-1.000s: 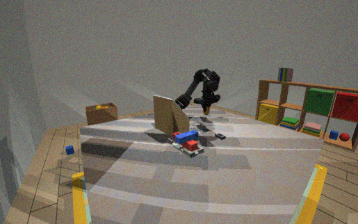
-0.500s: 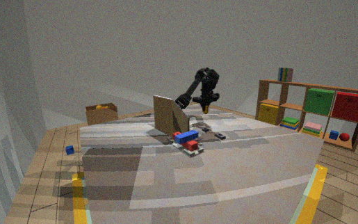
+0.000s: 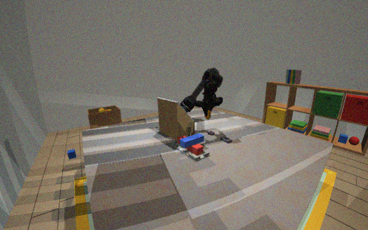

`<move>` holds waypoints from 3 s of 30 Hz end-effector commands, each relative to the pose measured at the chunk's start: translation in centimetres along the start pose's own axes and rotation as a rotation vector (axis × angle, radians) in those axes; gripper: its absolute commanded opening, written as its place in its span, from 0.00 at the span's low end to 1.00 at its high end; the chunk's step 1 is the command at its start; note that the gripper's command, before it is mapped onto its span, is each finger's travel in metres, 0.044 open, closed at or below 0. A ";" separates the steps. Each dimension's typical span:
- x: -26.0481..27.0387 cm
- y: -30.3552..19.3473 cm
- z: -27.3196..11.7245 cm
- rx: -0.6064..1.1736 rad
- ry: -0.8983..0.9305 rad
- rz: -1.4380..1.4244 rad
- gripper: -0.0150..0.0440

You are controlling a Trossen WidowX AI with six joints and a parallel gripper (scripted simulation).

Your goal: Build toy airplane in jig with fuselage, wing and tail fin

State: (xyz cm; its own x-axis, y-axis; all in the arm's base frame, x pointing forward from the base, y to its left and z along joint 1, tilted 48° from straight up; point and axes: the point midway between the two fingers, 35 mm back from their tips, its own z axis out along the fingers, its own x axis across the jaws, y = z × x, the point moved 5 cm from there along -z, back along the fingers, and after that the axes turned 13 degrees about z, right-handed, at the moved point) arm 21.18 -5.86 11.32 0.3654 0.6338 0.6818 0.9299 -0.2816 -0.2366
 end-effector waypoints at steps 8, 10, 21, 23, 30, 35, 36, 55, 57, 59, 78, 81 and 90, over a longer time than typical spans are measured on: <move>-3.3 1.5 0.3 -0.006 -0.011 -0.005 0.25; -3.9 1.8 0.4 -0.006 -0.011 -0.005 0.25; -7.4 2.8 1.2 -0.006 -0.011 -0.006 0.25; -8.0 2.9 1.3 -0.006 -0.010 -0.006 0.25; -10.3 3.3 2.0 -0.005 -0.008 -0.007 0.25; -11.8 3.4 2.5 -0.004 -0.006 -0.009 0.25; -12.1 3.4 2.6 -0.003 -0.005 -0.010 0.25; -17.7 3.2 4.9 0.000 0.010 -0.015 0.25; -17.9 3.1 5.0 0.000 0.011 -0.016 0.25; -17.9 3.2 5.0 0.000 0.011 -0.016 0.34; -17.9 3.1 5.0 0.000 0.011 -0.016 0.36; -17.9 3.2 5.0 0.000 0.011 -0.016 0.36; -18.0 3.3 5.5 0.000 0.011 -0.016 0.36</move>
State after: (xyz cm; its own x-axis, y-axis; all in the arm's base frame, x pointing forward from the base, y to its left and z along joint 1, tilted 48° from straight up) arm 17.81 -14.41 -5.27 0.3536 0.6274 0.6938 0.9342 -0.2741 -0.2282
